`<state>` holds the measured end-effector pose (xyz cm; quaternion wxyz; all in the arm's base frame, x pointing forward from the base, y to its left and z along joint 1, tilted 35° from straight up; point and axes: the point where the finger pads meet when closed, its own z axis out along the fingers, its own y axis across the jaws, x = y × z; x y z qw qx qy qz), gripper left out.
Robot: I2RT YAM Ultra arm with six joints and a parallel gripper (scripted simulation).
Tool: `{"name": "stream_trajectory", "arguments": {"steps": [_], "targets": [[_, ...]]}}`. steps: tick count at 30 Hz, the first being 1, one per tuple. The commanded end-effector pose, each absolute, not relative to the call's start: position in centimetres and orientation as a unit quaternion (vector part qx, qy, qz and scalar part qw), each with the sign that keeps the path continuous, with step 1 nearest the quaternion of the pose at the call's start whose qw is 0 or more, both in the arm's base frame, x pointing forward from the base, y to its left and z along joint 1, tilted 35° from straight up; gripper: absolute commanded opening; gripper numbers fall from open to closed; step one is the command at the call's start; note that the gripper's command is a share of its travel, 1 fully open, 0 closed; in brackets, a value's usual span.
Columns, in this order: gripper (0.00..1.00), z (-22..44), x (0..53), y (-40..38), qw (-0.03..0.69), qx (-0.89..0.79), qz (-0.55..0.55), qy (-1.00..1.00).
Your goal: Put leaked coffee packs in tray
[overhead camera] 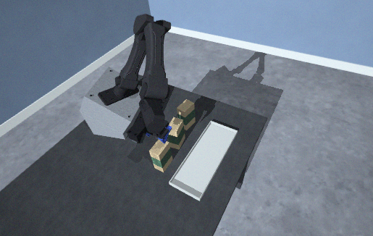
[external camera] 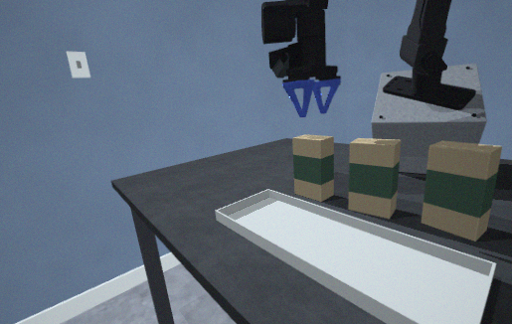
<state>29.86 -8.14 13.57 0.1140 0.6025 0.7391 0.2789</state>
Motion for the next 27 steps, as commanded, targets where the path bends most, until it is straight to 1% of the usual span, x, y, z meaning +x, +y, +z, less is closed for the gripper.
{"name": "stream_trajectory", "arguments": {"steps": [1, 12, 15, 27], "targets": [[0.79, 12.4, 30.2, -8.0, 0.108, 0.607, 0.275, 0.738], [0.79, 9.8, 31.7, -7.1, 0.108, 0.607, 0.275, 0.738], [0.79, 11.1, 32.1, -7.9, 0.131, 0.608, 0.278, 0.732], [0.79, 11.1, 32.1, -7.9, 0.132, 0.607, 0.278, 0.733]]}}
